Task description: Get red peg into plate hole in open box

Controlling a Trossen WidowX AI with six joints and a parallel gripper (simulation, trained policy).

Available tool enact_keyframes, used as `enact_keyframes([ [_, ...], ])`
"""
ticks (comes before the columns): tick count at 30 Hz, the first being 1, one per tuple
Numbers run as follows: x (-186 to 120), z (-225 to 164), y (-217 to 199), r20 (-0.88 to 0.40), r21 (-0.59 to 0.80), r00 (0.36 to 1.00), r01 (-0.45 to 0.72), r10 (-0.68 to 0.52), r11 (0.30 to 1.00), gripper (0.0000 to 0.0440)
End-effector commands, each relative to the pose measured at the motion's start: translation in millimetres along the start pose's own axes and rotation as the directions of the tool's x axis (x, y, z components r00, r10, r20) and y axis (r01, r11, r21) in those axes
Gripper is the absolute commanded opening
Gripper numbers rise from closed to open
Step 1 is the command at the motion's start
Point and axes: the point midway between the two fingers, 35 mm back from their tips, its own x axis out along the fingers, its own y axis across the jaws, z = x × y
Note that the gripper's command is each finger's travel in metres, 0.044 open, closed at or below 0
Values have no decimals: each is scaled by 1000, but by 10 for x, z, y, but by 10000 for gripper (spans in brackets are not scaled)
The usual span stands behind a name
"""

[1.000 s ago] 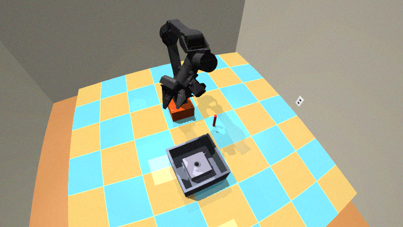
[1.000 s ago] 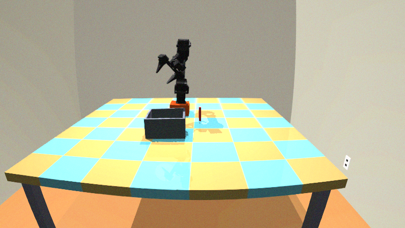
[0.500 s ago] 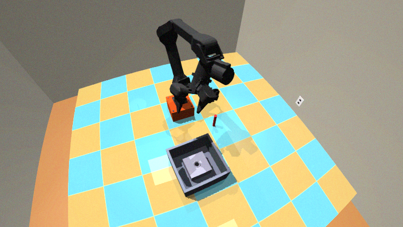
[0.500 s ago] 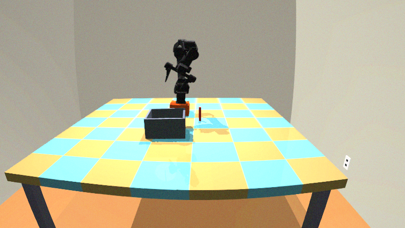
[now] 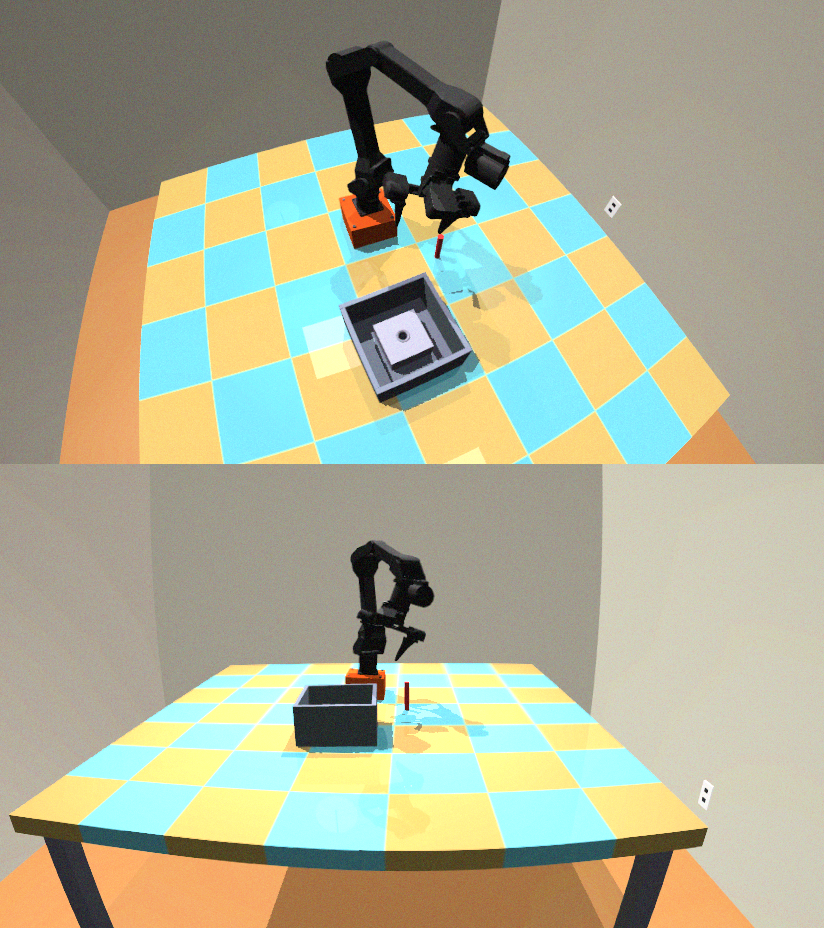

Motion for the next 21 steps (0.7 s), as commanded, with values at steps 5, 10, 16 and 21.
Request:
enact_keyframes([
  [5,120,-215,284,-85,122,996,12,-1,992,440],
  [10,250,-346,448,-122,177,993,26,-4,984,440],
  [16,447,-455,622,-139,221,990,27,4,975,440],
  [21,636,-515,750,-136,244,990,12,22,970,440],
])
